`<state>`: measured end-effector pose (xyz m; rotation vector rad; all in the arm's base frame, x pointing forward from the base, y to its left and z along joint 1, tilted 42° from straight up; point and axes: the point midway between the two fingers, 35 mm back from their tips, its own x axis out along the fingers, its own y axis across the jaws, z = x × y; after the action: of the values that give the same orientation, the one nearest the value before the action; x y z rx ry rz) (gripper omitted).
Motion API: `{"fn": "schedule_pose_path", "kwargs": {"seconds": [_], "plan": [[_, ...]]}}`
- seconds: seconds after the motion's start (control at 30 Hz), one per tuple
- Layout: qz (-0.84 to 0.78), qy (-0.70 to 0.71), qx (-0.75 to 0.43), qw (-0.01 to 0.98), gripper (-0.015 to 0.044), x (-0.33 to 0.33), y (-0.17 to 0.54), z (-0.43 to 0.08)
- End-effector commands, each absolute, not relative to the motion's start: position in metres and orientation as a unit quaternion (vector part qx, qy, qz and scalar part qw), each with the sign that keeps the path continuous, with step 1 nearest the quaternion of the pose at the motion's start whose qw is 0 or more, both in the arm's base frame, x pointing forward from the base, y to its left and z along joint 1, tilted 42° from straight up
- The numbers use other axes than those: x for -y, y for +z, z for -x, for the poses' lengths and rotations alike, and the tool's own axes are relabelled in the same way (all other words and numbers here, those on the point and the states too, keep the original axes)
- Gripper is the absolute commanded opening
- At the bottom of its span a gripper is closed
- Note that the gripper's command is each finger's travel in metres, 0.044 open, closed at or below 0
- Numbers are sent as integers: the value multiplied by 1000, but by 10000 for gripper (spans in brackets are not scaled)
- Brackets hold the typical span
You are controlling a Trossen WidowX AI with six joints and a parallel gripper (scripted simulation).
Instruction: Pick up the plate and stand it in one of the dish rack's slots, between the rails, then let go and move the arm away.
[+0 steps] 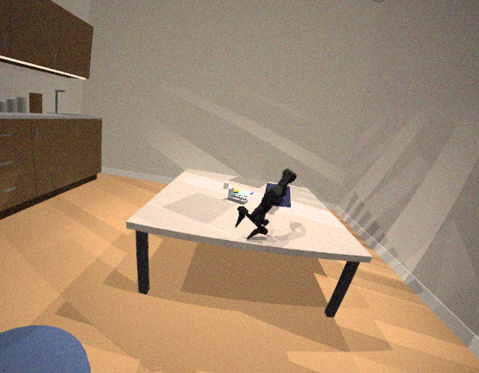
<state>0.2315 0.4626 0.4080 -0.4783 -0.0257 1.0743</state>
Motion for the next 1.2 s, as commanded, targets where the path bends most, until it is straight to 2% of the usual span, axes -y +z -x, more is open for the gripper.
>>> {"fn": "schedule_pose_path", "kwargs": {"seconds": [0.0, 0.63, 0.9, 1.17], "plan": [[236, 482, -28, 843, 400, -443, 386, -273], [293, 402, -253, 830, 400, -311, 254, -417], [277, 377, -354, 810, 400, -233, 200, -451], [232, 347, -452, 788, 400, -150, 154, -464]]}}
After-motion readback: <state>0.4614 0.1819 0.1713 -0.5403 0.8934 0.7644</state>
